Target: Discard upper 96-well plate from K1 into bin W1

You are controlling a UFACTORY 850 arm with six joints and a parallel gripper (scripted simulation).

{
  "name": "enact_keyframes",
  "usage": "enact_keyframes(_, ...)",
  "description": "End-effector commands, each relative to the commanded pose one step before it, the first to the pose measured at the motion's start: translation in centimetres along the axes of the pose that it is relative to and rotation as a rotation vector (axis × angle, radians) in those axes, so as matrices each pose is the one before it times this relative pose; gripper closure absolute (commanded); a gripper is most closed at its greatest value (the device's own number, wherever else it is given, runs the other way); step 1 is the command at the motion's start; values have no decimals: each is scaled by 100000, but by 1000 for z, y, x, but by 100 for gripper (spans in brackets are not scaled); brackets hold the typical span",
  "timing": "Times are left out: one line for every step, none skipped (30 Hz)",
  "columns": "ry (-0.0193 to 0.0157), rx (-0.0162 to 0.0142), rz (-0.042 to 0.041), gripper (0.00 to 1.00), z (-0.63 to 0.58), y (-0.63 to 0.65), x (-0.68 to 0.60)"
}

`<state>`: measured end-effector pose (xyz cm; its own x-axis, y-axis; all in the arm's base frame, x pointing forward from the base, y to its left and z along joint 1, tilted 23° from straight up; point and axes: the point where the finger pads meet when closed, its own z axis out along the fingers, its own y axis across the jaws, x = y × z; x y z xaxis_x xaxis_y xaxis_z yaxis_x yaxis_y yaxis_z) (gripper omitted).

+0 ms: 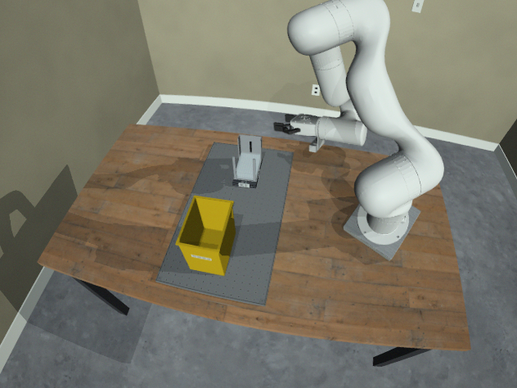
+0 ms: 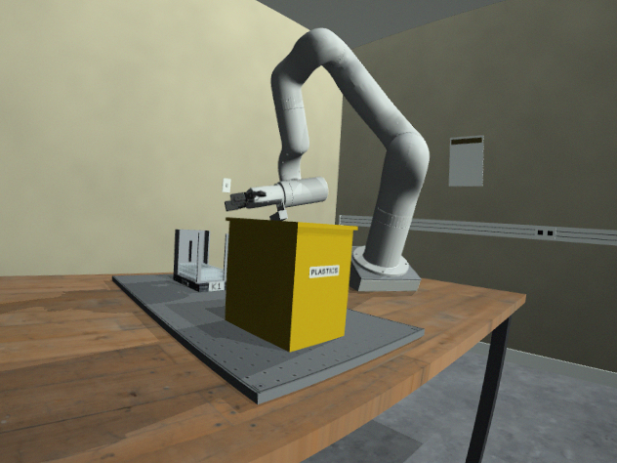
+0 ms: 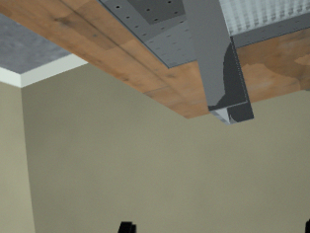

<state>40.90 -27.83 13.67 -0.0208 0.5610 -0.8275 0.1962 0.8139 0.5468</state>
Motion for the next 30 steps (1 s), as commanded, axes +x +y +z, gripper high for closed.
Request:
enact_keyframes(-138,-27,-88,0,18,-10,-71)
enact_keyframes(0,0,0,0,0,0,0)
enact_keyframes(0,0,0,0,0,0,0)
enact_keyframes(0,0,0,0,0,0,0)
enact_keyframes(0,0,0,0,0,0,0)
enact_keyframes(0,0,0,0,0,0,0)
enact_keyframes(0,0,0,0,0,0,0)
enact_keyframes(0,0,0,0,0,0,0)
enact_keyframes(0,0,0,0,0,0,0)
enact_keyframes(0,0,0,0,0,0,0)
enact_keyframes(0,0,0,0,0,0,0)
enact_keyframes(0,0,0,0,0,0,0)
enact_keyframes(0,0,0,0,0,0,0)
enact_keyframes(0,0,0,0,0,0,0)
enact_keyframes(0,0,0,0,0,0,0)
enact_keyframes(0,0,0,0,0,0,0)
enact_keyframes(0,0,0,0,0,0,0)
enact_keyframes(1560,-2828,-823,0,287,408,45)
enact_keyframes(1560,-2828,-823,0,298,400,37)
enact_keyframes(1560,-2829,-823,0,309,392,29)
enact_keyframes(602,-1093,-316,0,322,383,21)
enact_keyframes(-1,-1,2,0,308,357,17)
enact_keyframes(1655,-2722,-980,0,286,407,51)
enact_keyframes(1655,-2722,-981,0,297,400,42)
enact_keyframes(1655,-2722,-981,0,308,392,33)
enact_keyframes(705,-1160,-417,0,320,384,24)
enact_keyframes(-1,-1,1,0,211,246,13)
enact_keyframes(1711,-2617,-1155,0,289,406,43)
enact_keyframes(1711,-2617,-1155,0,300,399,33)
enact_keyframes(1711,-2617,-1155,0,310,391,24)
